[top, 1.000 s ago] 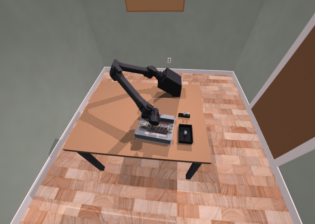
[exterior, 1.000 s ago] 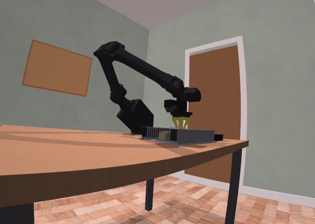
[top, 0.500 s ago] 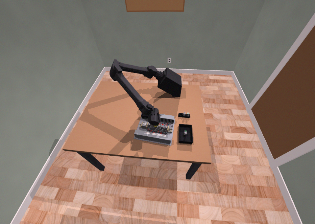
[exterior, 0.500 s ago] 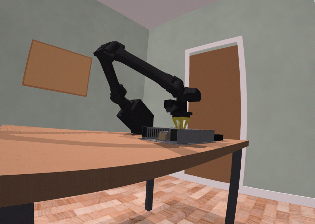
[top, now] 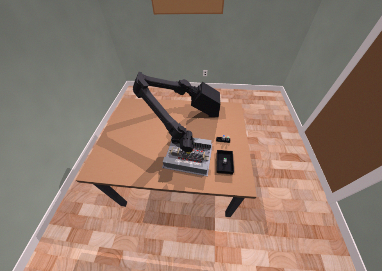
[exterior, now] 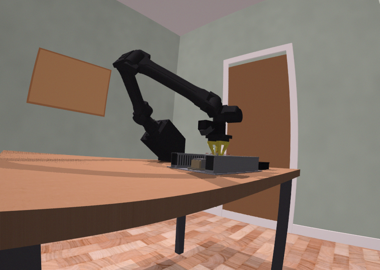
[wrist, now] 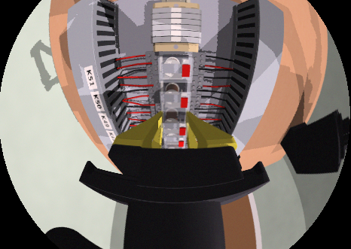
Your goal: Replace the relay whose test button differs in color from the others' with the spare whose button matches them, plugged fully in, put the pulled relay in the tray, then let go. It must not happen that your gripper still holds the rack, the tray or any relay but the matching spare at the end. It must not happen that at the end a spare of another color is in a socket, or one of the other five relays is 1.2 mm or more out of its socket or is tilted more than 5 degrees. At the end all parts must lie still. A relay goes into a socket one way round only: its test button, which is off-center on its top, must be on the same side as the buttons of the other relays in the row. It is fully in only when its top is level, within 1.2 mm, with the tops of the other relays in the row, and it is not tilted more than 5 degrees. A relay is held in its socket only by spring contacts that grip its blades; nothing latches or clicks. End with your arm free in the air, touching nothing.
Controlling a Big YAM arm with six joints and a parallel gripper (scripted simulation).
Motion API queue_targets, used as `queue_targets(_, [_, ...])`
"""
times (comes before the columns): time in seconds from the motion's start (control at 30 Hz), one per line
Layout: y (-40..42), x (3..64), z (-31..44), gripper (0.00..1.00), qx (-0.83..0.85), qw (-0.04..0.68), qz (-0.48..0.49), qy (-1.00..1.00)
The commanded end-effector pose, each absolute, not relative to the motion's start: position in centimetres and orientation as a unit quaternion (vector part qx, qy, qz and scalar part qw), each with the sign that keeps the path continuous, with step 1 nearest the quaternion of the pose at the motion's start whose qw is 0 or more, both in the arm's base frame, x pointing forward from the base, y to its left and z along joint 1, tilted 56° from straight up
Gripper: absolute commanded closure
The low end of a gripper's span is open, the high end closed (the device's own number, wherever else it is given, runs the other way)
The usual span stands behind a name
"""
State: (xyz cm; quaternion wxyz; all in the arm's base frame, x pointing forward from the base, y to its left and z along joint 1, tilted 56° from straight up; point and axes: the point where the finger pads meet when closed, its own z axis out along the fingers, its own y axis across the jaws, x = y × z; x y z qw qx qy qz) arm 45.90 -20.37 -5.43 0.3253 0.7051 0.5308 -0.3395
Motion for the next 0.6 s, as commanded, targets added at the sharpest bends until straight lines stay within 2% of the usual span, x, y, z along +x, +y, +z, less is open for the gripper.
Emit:
queue_targets(0.0, [-21.43,45.46,-5.84,1.0,0.707,0.321,-0.347,0.526])
queue_targets(0.57, [-21.41,45.29,-5.93,1.0,0.707,0.321,-0.347,0.526])
